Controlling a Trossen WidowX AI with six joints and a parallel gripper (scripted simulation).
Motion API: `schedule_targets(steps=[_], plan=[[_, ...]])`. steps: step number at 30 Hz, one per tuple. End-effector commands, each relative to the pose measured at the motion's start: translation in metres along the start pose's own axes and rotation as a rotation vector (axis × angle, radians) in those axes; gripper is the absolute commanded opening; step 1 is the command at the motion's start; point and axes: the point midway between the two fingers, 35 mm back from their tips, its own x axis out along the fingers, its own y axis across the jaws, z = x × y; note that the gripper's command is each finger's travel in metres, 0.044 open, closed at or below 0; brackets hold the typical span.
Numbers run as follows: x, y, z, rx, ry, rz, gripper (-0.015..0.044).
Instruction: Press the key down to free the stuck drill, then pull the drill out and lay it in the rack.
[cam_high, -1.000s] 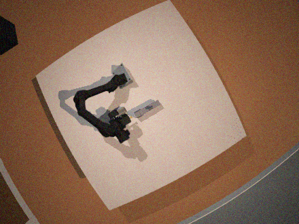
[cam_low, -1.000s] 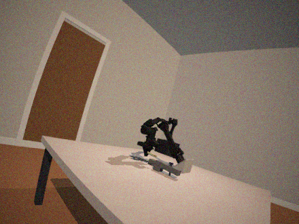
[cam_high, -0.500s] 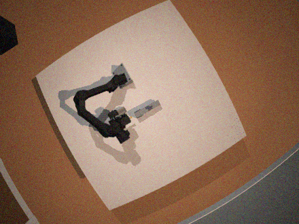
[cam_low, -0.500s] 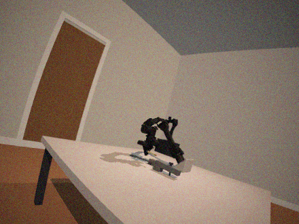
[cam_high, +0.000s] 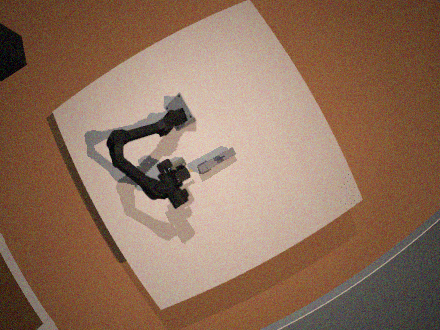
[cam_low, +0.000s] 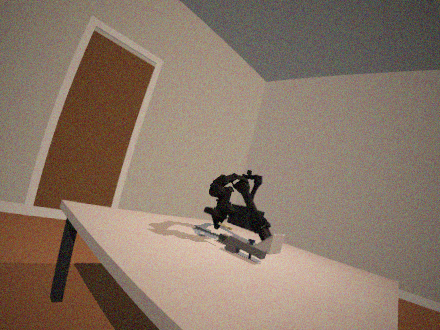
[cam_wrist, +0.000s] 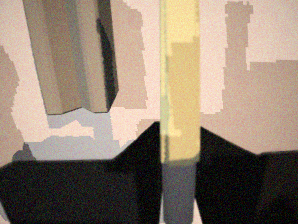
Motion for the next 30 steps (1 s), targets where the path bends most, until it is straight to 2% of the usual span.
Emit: schedule_targets(steps=[1, 30], plan=[[0.001, 0.007, -0.002, 0.0, 0.003, -0.003, 0.0], [0.005, 0.055, -0.012, -0.002, 0.003, -0.001, 0.0]])
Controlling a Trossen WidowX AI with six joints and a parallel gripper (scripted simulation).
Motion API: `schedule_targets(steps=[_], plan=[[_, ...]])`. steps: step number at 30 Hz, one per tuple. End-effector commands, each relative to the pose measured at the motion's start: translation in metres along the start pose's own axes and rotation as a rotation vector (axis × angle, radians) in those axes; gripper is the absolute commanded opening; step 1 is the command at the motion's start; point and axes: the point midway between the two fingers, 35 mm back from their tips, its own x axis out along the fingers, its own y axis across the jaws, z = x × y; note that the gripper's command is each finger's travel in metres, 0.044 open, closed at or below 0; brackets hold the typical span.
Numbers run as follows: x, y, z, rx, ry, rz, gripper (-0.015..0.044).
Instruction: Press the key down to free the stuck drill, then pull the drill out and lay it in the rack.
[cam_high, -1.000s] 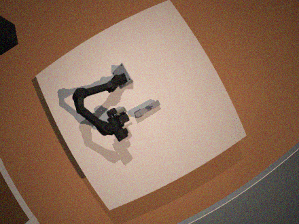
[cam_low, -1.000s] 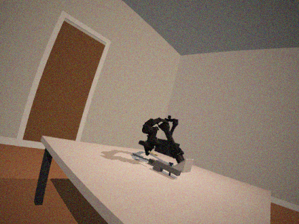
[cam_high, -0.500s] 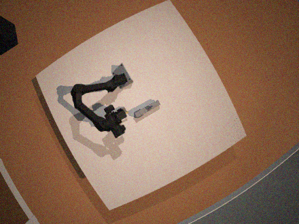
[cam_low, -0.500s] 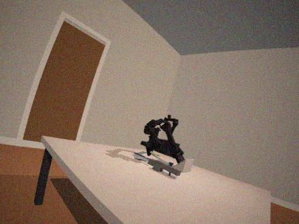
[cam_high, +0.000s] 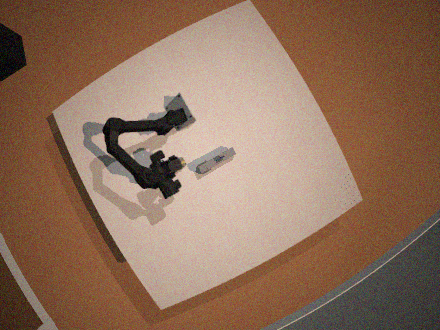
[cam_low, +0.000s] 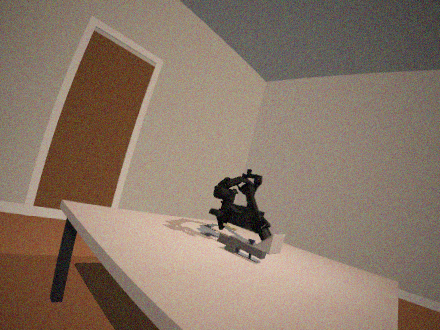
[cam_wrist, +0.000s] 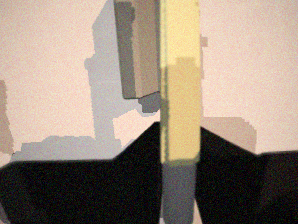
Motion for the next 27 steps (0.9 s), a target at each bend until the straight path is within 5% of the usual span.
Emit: schedule_targets(steps=[1, 27], plan=[[0.0, 0.007, -0.003, -0.002, 0.004, 0.001, 0.0], [0.035, 0.005, -0.004, -0.002, 0.006, 0.0, 0.0]])
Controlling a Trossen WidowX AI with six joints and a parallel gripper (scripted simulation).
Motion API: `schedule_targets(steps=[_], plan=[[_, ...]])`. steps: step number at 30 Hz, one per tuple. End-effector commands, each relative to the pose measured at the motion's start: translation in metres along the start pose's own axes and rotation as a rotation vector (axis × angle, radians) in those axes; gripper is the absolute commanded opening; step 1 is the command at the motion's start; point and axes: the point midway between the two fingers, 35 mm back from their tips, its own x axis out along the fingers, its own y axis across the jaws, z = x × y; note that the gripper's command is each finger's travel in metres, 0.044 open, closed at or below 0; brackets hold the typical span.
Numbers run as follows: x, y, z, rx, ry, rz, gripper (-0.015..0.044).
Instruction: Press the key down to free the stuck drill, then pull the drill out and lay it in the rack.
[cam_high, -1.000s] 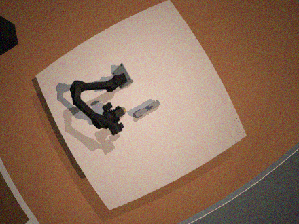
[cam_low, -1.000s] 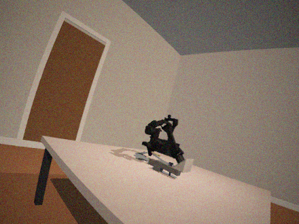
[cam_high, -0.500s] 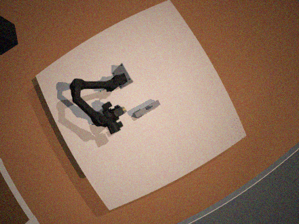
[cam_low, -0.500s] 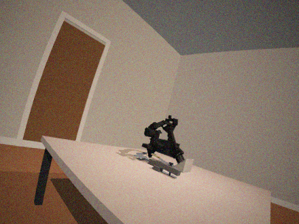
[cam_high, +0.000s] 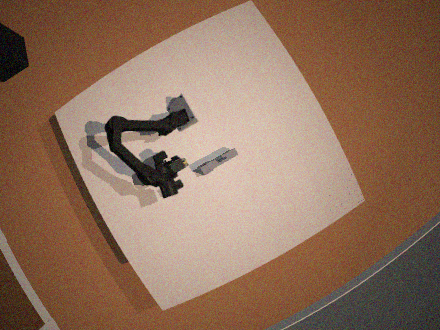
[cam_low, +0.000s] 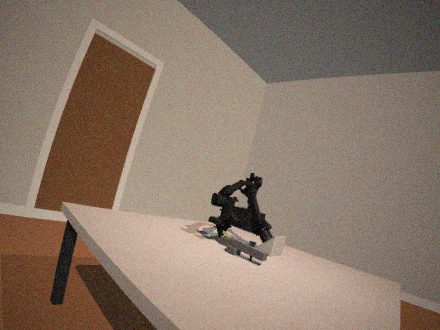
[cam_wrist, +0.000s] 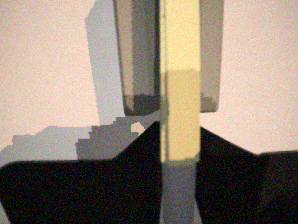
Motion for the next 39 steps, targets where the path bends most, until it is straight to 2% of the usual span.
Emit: schedule_targets(steps=[1, 19, 35, 36, 39], plan=[[0.005, 0.0, 0.0, -0.003, -0.001, 0.002, 0.0], [0.025, 0.002, 0.0, -0.003, 0.0, 0.002, 0.0], [0.019, 0.001, -0.001, -0.011, 0.006, 0.001, 0.042], [0.019, 0.001, -0.001, -0.011, 0.006, 0.001, 0.044], [0.011, 0.001, -0.001, -0.007, 0.002, 0.001, 0.044]])
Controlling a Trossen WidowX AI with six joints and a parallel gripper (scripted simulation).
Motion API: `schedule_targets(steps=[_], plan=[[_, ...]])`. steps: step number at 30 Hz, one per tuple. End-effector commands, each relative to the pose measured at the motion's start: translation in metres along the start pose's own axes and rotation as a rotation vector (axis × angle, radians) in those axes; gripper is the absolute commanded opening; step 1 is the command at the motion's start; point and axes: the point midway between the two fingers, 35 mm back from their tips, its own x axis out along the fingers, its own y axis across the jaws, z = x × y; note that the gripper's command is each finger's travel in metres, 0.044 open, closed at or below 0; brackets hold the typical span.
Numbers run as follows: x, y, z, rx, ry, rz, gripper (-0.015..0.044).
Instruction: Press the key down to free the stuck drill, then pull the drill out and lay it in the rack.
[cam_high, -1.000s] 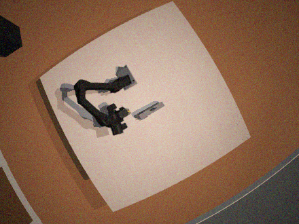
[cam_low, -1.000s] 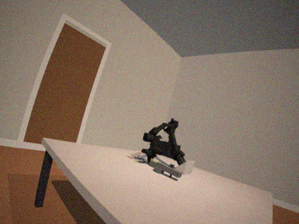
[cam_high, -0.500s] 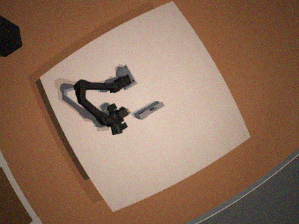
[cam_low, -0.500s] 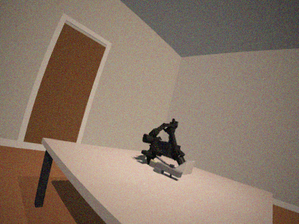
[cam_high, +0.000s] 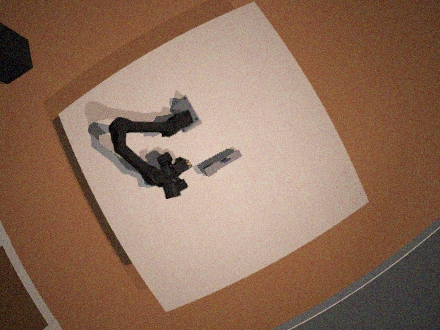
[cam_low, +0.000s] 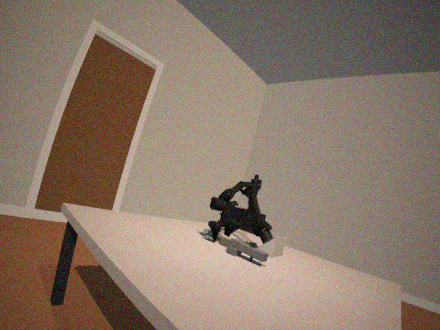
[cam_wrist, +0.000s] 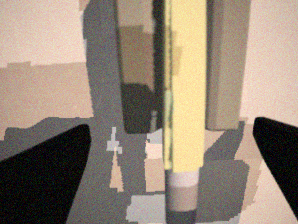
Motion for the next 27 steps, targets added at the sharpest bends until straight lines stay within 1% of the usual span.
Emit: schedule_targets(steps=[1, 17, 18, 19, 27], plan=[[-0.012, -0.001, 0.0, 0.007, -0.003, -0.005, 0.044], [-0.076, -0.001, 0.0, 0.008, -0.008, -0.003, 0.044], [-0.077, -0.001, 0.0, 0.008, -0.007, -0.003, 0.044], [-0.068, -0.001, 0.001, 0.008, -0.013, -0.007, 0.044], [-0.092, -0.04, 0.032, 0.008, -0.111, -0.165, 0.044]])
